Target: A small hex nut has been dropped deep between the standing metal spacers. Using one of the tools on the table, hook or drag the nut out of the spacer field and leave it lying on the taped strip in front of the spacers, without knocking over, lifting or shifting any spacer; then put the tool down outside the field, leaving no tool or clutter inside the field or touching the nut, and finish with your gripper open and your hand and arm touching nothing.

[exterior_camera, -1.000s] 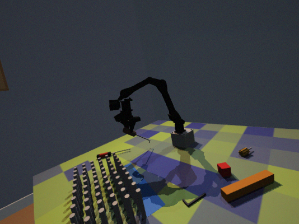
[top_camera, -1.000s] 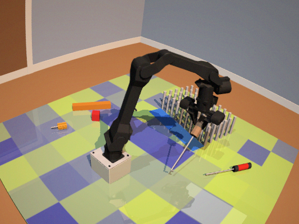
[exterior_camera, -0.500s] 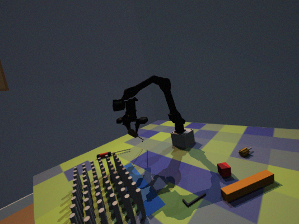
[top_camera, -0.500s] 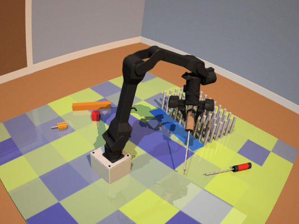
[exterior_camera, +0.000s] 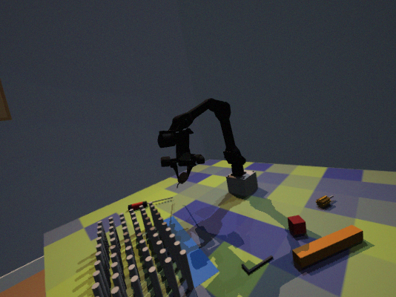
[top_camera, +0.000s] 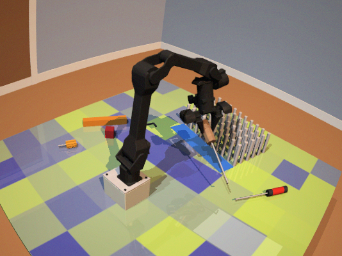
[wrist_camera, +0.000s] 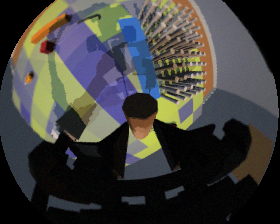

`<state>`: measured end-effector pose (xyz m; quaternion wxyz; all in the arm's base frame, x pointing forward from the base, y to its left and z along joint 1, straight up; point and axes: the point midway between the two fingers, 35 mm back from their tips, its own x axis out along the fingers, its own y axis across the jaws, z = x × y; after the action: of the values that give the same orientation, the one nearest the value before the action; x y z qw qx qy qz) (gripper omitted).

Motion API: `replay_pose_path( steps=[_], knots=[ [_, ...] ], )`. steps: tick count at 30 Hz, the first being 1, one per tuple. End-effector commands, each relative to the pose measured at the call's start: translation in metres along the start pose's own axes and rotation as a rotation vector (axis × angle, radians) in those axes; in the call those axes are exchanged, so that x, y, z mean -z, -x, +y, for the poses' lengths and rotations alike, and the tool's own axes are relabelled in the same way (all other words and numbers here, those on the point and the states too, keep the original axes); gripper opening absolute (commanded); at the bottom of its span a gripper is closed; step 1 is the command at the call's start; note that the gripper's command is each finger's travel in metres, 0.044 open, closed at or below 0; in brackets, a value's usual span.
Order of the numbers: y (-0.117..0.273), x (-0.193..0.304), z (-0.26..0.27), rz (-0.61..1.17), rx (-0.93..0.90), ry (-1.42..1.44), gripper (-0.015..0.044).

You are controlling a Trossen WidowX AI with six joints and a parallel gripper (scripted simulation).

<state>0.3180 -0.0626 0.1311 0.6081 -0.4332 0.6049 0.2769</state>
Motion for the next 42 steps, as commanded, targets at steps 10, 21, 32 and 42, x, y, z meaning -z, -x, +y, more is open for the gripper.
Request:
replay_pose_path(
  steps=[10,21,32,42],
  knots=[
    [0.01,-0.03,0.023,0.059,0.078,0.419,0.0],
    [0.018,-0.055,0.047,0.119,0.141,0.79,0.0],
    [0.026,-0.075,0.073,0.194,0.206,1.155,0.0],
    [0.033,-0.089,0.097,0.277,0.267,1.478,0.0]
  ],
)
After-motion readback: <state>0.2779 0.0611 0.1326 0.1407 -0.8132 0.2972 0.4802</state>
